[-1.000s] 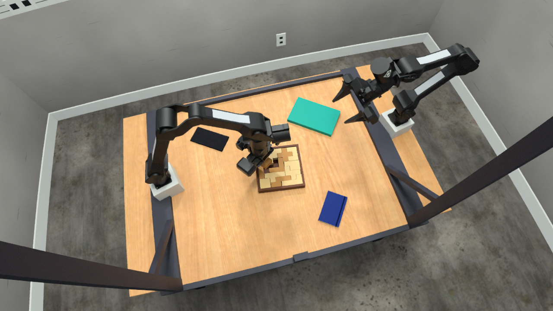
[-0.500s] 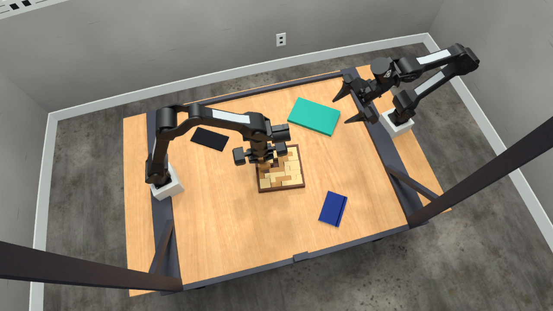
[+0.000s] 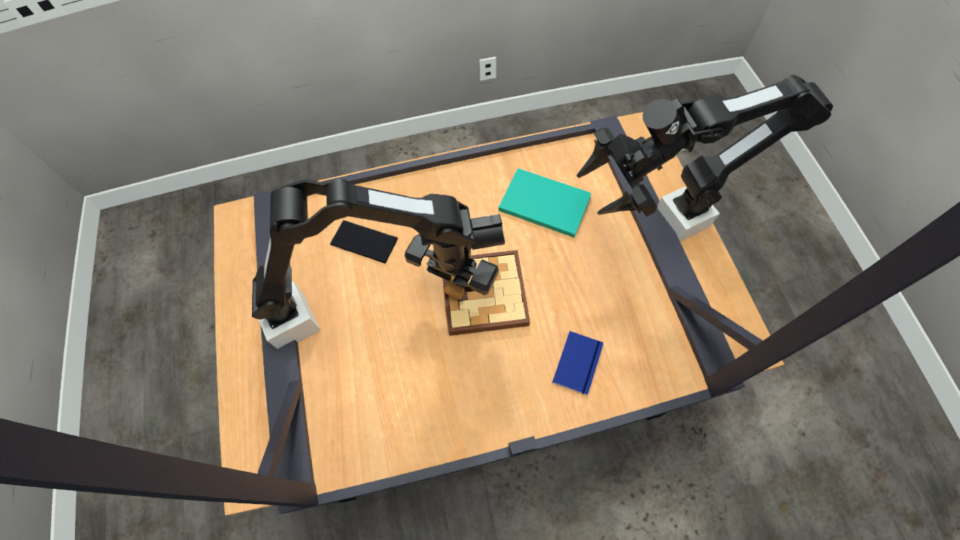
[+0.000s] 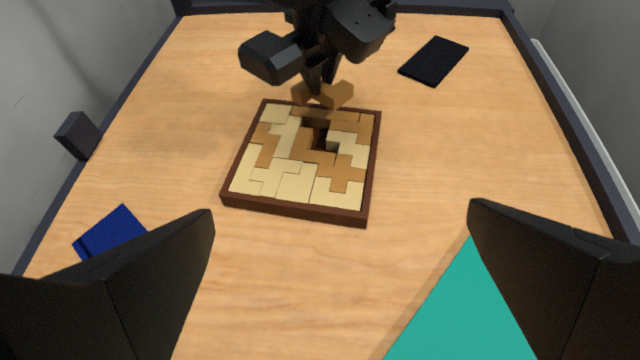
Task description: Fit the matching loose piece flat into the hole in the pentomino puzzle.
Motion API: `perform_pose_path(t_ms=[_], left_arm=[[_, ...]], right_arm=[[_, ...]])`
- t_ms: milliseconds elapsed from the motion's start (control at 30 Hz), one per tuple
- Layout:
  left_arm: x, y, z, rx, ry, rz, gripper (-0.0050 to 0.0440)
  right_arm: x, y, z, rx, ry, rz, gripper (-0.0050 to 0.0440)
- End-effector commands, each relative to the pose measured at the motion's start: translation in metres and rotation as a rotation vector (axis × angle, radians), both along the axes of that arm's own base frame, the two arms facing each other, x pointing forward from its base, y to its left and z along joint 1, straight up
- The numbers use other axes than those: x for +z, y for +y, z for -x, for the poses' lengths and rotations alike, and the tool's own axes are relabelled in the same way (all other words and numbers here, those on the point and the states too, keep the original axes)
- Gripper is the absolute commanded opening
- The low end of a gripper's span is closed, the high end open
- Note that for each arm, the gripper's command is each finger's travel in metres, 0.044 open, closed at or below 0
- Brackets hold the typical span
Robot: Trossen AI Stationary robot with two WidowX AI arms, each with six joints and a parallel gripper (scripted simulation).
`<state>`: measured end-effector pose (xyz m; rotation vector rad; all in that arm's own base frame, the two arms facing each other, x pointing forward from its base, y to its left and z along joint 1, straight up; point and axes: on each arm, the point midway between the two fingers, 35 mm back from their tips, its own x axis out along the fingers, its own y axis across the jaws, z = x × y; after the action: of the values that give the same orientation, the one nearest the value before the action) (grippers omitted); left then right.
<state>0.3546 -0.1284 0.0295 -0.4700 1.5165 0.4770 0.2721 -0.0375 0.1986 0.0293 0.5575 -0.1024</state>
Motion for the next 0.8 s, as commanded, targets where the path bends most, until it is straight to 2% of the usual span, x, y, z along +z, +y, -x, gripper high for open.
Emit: perform_pose_path(t_ms=[0,67,133,500,633,767], left_arm=[[0.0128,-0.0016,-0.0034,-0.192,-0.038,0.011,-0.0050],[0.0127,-0.0015,-0.0031,-0.288,-0.038,0.009,-0.0050],[0.0127,-0.0015,-0.0031,-0.288,-0.038,0.009,-0.0050],[0.0125,-0.0012,-0.0026,-0.853,-0.038,-0.001,-0.0050],[0.0117,-0.0016,-0.0024,-0.967,-0.036,0.000,-0.0050],[0.0123,-0.0018,-0.0030,-0.991,-0.039,0.000,-0.0050]], right_arm=[[0.0064,0.0003,-0.0004,0.002,-0.017,0.003,0.0440],[0.0064,0.0003,-0.0004,0.002,-0.017,0.003,0.0440],[0.0064,0.0003,-0.0004,0.002,-0.017,0.003,0.0440],[0.0064,0.0003,-0.0004,0.002,-0.017,0.003,0.0440],[0.0064,0.0003,-0.0004,0.002,-0.017,0.003,0.0440],[0.0064,0.0003,-0.0004,0.002,-0.017,0.003,0.0440]])
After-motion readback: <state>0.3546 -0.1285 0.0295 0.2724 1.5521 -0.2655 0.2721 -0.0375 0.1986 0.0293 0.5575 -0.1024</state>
